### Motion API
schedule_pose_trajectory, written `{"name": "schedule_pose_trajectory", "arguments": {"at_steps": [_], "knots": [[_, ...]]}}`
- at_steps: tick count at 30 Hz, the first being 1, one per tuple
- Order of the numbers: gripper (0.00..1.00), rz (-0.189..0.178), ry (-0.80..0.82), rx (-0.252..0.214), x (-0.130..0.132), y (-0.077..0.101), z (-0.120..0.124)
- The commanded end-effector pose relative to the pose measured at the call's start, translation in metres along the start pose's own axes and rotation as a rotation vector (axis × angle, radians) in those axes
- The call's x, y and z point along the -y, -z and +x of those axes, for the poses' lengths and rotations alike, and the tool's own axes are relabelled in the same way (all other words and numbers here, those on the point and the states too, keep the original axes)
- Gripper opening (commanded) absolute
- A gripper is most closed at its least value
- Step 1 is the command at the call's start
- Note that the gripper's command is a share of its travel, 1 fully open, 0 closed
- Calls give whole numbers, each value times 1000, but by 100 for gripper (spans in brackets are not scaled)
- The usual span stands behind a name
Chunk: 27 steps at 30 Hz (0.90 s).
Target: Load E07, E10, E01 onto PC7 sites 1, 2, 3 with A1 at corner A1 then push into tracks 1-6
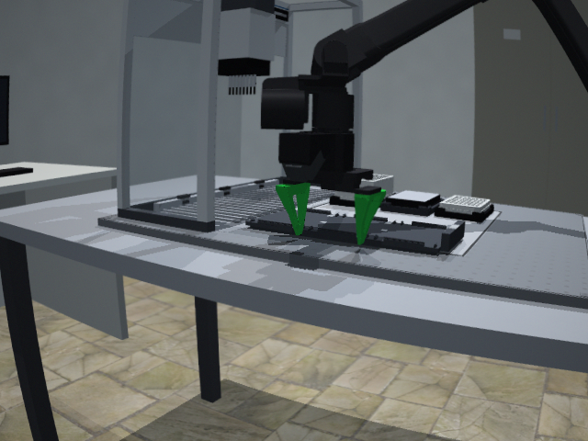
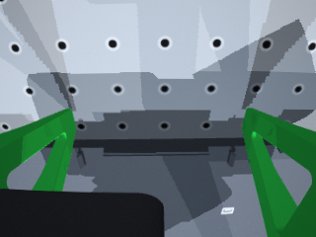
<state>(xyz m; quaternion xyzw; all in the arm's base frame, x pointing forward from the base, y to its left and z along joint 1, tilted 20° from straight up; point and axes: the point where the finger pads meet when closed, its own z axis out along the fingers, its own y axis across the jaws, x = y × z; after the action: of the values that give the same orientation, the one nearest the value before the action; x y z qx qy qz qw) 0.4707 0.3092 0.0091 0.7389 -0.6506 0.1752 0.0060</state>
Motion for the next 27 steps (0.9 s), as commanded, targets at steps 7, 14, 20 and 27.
{"name": "schedule_pose_trajectory", "arguments": {"at_steps": [7, 14, 20, 27], "knots": [[100, 15, 5, 13, 8, -2, -3], [100, 16, 5, 14, 8, -1, -3], [100, 16, 5, 14, 8, -1, -3], [100, 16, 5, 14, 8, -1, -3]]}}
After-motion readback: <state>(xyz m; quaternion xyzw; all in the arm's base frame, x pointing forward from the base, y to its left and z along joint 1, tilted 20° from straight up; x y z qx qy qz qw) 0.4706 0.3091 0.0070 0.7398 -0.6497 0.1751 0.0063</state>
